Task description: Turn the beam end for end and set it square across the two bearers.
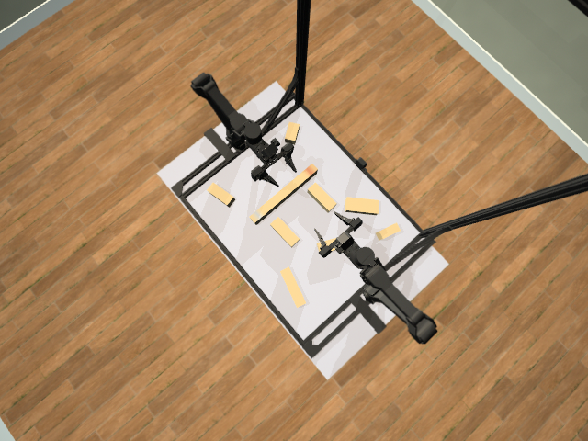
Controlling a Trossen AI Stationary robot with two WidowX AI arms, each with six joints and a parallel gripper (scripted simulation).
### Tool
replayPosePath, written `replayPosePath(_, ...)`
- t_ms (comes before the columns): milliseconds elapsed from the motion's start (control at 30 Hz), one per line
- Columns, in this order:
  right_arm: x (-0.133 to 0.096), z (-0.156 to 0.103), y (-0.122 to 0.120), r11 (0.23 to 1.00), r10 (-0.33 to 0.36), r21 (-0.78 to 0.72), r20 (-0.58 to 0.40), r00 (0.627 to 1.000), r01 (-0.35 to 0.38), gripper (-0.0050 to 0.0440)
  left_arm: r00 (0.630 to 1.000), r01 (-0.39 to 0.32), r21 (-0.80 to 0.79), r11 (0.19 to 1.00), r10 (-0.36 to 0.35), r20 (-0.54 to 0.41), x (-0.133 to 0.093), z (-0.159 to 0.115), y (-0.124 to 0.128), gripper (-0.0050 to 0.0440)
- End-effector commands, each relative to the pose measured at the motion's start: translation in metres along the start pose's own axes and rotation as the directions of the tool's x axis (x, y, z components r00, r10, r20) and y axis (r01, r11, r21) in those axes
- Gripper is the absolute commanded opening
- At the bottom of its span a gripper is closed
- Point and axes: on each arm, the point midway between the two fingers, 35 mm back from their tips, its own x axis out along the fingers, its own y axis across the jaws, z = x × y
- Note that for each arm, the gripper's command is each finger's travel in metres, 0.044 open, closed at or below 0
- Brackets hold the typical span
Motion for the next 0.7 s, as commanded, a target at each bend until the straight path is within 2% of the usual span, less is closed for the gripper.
replayPosePath(0,0.014,-0.013,0.001,0.995,0.01,-0.102,-0.101,0.995,-0.02,0.041,0.995,-0.021,-0.1,0.995,0.011,-0.101,0.004,-0.016,0.002,0.044)
replayPosePath(233,0.034,-0.05,0.005,0.944,0.033,-0.3,-0.325,0.945,-0.137,0.041,0.945,-0.137,-0.297,0.945,0.035,-0.325,0.0,-0.057,0.006,0.044)
replayPosePath(300,0.034,-0.05,0.005,0.944,0.033,-0.3,-0.325,0.945,-0.137,0.041,0.945,-0.137,-0.297,0.945,0.035,-0.325,0.0,-0.057,0.006,0.044)
replayPosePath(333,0.036,-0.056,0.005,0.932,0.037,-0.324,-0.356,0.934,-0.16,0.041,0.934,-0.16,-0.321,0.933,0.038,-0.356,-0.001,-0.063,0.007,0.044)
replayPosePath(500,0.044,-0.083,0.008,0.858,0.052,-0.419,-0.504,0.862,-0.297,0.041,0.862,-0.297,-0.415,0.86,0.054,-0.504,-0.011,-0.09,0.01,0.044)
replayPosePath(667,0.048,-0.11,0.011,0.758,0.067,-0.468,-0.638,0.767,-0.455,0.041,0.767,-0.454,-0.464,0.761,0.068,-0.638,-0.026,-0.114,0.012,0.044)
